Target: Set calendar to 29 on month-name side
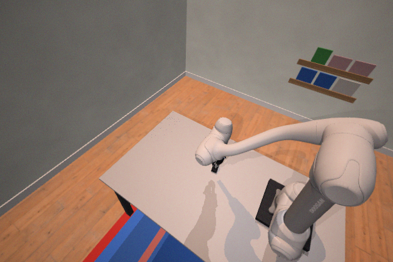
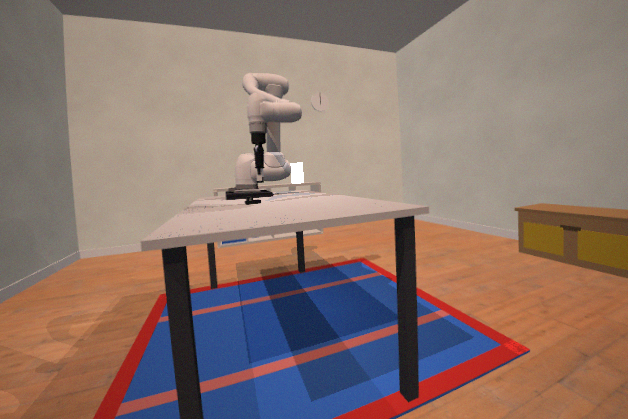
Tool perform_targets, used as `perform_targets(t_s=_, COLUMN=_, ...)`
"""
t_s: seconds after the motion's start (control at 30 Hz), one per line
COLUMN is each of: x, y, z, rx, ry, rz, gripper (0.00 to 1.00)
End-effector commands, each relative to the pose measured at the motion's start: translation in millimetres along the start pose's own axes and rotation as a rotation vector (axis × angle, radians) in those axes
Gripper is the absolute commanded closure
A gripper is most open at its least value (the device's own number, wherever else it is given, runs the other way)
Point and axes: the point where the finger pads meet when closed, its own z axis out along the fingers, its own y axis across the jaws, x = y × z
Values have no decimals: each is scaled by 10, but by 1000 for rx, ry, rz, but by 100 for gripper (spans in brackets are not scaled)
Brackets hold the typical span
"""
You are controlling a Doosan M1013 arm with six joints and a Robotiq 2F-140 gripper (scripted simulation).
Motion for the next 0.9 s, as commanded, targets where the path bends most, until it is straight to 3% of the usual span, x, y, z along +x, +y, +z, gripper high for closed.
perform_targets(t_s=0.0, x=81, y=-46, z=-10, rx=-5, ry=-15, rz=-173, gripper=76)
perform_targets(t_s=0.43, x=259, y=-139, z=-31, rx=-3, ry=-15, rz=-526, gripper=76)
perform_targets(t_s=0.87, x=272, y=-146, z=-32, rx=-2, ry=-15, rz=-552, gripper=76)
